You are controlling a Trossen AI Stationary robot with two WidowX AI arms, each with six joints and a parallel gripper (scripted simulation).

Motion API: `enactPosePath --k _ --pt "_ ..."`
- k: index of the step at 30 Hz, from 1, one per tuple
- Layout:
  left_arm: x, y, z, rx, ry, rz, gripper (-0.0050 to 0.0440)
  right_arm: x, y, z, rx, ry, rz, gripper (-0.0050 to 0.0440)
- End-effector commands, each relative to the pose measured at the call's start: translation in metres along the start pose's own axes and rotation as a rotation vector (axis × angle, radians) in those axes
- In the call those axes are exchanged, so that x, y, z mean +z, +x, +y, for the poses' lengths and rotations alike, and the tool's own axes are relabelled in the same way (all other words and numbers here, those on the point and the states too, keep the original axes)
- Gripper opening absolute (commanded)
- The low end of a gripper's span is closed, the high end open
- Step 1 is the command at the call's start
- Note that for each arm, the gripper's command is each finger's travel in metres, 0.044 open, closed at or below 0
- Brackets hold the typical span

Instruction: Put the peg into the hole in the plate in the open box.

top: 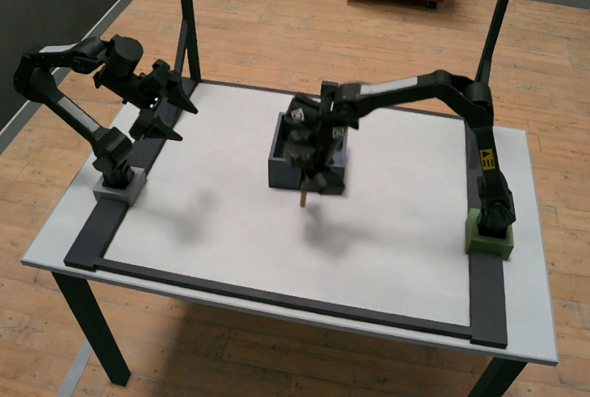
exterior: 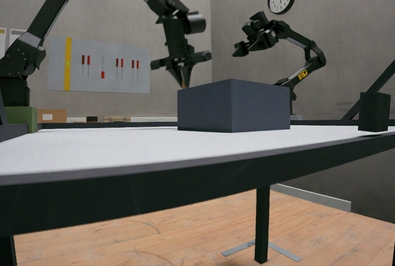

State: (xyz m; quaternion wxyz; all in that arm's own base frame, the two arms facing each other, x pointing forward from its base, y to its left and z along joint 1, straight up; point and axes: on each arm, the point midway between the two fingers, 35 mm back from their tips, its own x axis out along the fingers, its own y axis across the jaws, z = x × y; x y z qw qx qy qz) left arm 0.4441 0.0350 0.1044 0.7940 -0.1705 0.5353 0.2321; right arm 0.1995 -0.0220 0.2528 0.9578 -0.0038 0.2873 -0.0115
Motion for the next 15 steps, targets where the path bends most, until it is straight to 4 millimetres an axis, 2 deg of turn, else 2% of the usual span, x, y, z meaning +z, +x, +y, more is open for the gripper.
enactPosePath --k 1,4,8,10,12,15 --pt "0.007 -0.044 -0.046 -0.049 0.003 -0.054 0.0027 0.002 0.003 0.006 0.106 -0.09 0.03 0.044" --pt "-0.001 -0.07 -0.082 -0.078 0.003 -0.064 0.0027 -0.001 0.007 0.014 0.229 -0.147 0.043 0.044" --pt "-0.024 -0.08 -0.119 -0.079 0.008 -0.035 0.0027 -0.001 0.009 0.016 0.34 -0.159 0.036 0.044" --pt "-0.024 -0.08 -0.119 -0.079 0.008 -0.035 0.0027 -0.001 0.009 0.016 0.34 -0.159 0.036 0.044" --pt "-0.032 -0.086 -0.136 -0.087 0.005 -0.034 0.0027 0.003 0.008 0.02 0.415 -0.202 -0.006 0.044" --pt "-0.044 -0.084 -0.155 -0.07 0.0 -0.022 0.0027 0.008 0.005 0.022 0.491 -0.218 -0.062 0.044"
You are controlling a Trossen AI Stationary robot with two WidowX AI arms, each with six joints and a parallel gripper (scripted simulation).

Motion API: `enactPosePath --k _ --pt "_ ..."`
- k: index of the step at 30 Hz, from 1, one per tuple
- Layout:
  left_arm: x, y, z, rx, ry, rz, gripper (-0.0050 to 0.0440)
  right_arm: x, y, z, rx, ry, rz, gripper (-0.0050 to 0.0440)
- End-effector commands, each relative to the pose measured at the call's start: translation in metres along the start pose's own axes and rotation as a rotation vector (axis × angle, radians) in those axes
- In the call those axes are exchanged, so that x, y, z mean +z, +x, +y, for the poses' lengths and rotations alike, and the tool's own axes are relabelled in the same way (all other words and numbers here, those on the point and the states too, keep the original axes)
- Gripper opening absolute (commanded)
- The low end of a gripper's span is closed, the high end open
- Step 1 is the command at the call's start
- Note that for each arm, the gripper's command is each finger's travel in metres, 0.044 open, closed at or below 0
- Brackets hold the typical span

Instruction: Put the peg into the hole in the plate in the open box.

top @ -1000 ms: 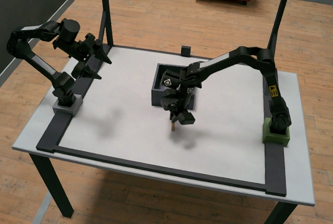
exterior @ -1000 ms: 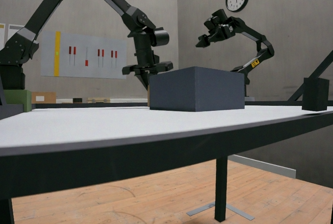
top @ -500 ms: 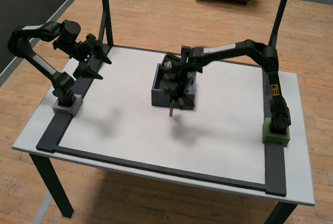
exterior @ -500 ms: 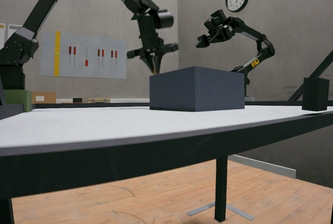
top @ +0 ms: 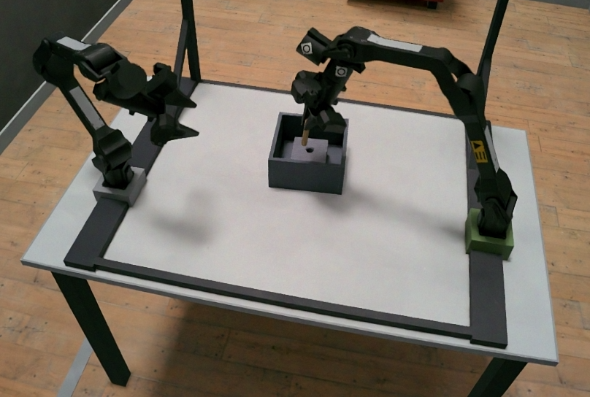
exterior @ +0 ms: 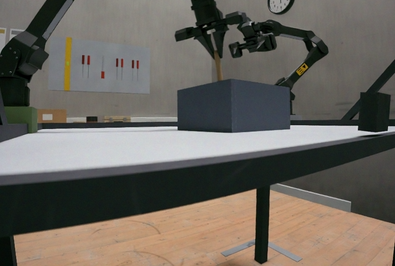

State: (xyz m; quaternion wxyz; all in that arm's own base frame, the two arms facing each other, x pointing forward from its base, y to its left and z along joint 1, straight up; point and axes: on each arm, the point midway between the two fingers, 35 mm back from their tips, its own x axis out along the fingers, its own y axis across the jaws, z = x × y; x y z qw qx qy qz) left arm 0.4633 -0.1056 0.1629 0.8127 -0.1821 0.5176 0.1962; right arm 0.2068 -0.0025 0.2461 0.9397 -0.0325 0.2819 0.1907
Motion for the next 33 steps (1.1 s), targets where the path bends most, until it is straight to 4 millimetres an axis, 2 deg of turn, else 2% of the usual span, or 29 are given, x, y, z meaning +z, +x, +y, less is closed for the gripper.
enactPosePath --k 1,5,10,16,17,25,33 --pt "-0.01 -0.005 -0.031 0.021 -0.02 0.012 0.0027 0.012 -0.004 0.002 0.13 -0.067 -0.079 0.044" --pt "-0.026 0.004 -0.046 0.058 -0.025 0.028 0.0027 0.019 -0.008 0.001 0.178 -0.119 -0.154 0.044" --pt "-0.035 0.013 -0.053 0.088 -0.028 0.037 0.0027 0.021 -0.009 0.0 0.188 -0.174 -0.184 0.044" --pt "-0.036 0.017 -0.05 0.098 -0.028 0.042 0.0027 0.021 -0.009 0.0 0.188 -0.174 -0.184 0.044" --pt "-0.034 0.01 -0.05 0.084 -0.034 0.033 0.0027 0.021 -0.009 0.0 0.188 -0.174 -0.184 0.044" --pt "-0.042 0.028 -0.048 0.091 -0.03 0.039 0.0027 0.019 -0.008 0.0 0.189 -0.17 -0.18 0.044" --pt "-0.042 0.027 -0.048 0.088 -0.031 0.037 0.0027 0.018 -0.008 0.001 0.19 -0.167 -0.179 0.044"
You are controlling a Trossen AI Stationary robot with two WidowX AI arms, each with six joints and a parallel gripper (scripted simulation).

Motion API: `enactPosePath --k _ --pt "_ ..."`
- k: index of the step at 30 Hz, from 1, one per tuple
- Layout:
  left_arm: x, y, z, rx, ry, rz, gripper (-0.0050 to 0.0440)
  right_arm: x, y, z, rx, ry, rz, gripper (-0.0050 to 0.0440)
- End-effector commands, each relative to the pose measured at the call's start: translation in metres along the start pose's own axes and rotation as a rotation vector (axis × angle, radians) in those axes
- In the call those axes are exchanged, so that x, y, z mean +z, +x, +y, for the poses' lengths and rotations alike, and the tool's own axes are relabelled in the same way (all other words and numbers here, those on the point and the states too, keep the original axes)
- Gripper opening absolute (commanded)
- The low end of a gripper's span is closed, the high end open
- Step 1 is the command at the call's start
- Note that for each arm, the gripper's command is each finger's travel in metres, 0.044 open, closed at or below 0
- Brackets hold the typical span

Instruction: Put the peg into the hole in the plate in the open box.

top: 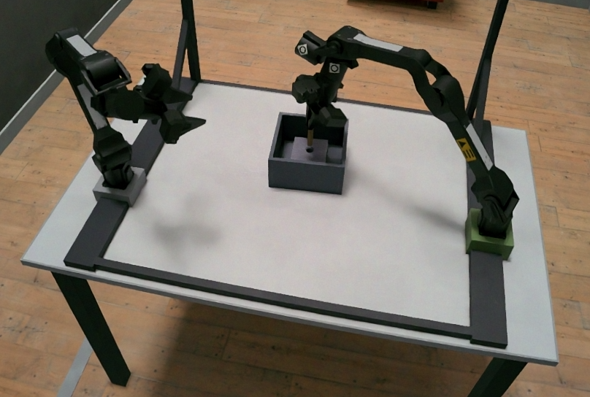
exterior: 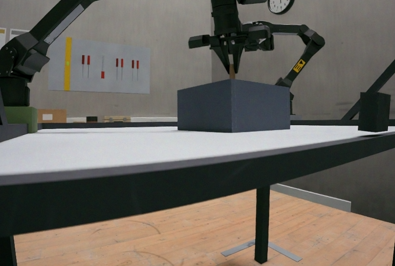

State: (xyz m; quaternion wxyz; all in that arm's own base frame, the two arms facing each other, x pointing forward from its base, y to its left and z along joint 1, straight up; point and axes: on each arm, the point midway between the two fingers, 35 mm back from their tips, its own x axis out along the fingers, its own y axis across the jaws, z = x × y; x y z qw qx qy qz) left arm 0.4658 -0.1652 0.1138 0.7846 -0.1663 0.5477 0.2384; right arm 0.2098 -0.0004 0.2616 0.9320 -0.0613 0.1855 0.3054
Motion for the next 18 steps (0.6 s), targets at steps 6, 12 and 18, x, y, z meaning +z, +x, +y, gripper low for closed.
enactPosePath --k 6,12,18 --pt "0.006 -0.013 0.002 -0.025 -0.018 -0.022 0.0027 0.004 -0.002 0.0 -0.006 -0.012 -0.003 0.044" --pt "0.005 -0.01 0.002 -0.026 -0.018 -0.023 0.0027 0.004 -0.002 0.0 -0.006 -0.012 -0.003 0.044" --pt "0.003 -0.005 0.002 -0.029 -0.019 -0.025 0.0027 0.004 -0.002 0.0 -0.006 -0.012 -0.003 0.044"
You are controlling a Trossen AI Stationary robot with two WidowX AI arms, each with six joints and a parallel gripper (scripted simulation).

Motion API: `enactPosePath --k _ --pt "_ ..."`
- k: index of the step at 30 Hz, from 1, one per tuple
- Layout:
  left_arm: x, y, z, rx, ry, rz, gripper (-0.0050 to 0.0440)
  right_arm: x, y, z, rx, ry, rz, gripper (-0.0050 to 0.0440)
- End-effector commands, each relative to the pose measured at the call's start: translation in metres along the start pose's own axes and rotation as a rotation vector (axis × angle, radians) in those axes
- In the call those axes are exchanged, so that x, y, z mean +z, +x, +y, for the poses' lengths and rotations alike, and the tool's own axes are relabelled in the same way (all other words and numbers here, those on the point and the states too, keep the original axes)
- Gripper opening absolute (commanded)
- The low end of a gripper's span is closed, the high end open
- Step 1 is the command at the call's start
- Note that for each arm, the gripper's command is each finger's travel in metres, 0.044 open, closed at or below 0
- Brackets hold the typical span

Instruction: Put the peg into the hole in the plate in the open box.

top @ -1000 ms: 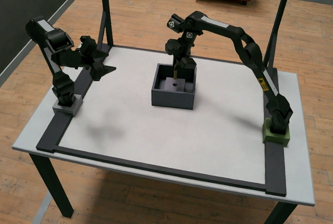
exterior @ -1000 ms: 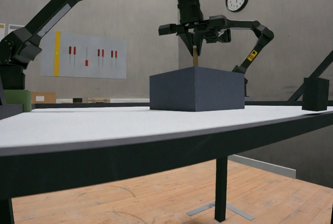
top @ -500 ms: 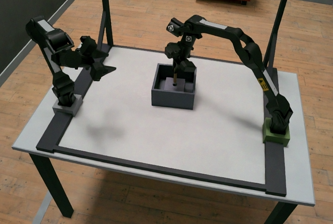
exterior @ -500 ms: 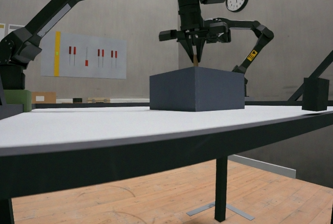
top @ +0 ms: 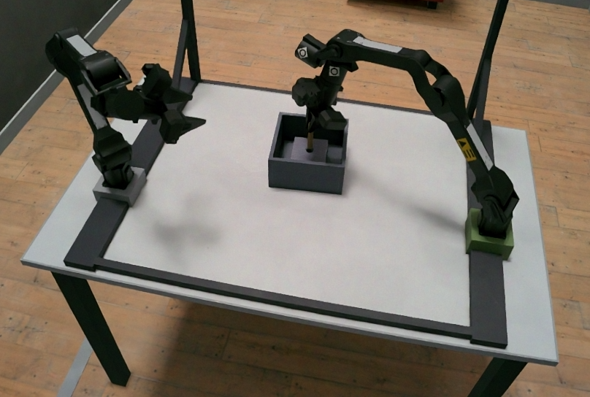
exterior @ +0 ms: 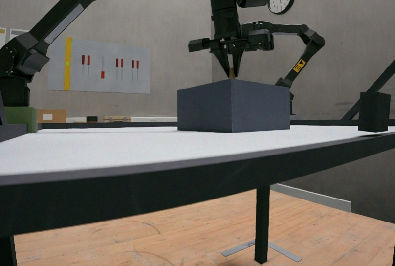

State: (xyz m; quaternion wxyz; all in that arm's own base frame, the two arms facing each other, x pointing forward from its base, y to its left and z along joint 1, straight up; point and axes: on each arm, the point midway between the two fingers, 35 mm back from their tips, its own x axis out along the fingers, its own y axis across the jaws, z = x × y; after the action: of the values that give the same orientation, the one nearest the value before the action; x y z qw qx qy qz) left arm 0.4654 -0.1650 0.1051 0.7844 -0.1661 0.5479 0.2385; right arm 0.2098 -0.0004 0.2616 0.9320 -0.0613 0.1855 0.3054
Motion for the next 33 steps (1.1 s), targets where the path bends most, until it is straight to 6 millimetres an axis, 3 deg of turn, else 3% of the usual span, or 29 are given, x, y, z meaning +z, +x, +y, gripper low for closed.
enactPosePath --k 1,19,27,33 --pt "0.006 -0.01 0.002 -0.028 -0.019 -0.024 0.0027 0.004 -0.002 0.0 -0.006 -0.012 -0.003 0.044" --pt "-0.014 0.043 0.001 -0.003 -0.007 -0.007 0.0027 0.004 -0.002 0.0 -0.006 -0.012 -0.003 0.044" --pt "-0.022 0.058 -0.002 0.014 0.0 -0.016 0.0027 0.004 -0.002 0.0 -0.006 -0.012 -0.003 0.044" --pt "-0.02 0.054 -0.001 -0.001 -0.008 -0.022 0.0027 0.004 -0.002 0.0 -0.006 -0.012 -0.003 0.044"
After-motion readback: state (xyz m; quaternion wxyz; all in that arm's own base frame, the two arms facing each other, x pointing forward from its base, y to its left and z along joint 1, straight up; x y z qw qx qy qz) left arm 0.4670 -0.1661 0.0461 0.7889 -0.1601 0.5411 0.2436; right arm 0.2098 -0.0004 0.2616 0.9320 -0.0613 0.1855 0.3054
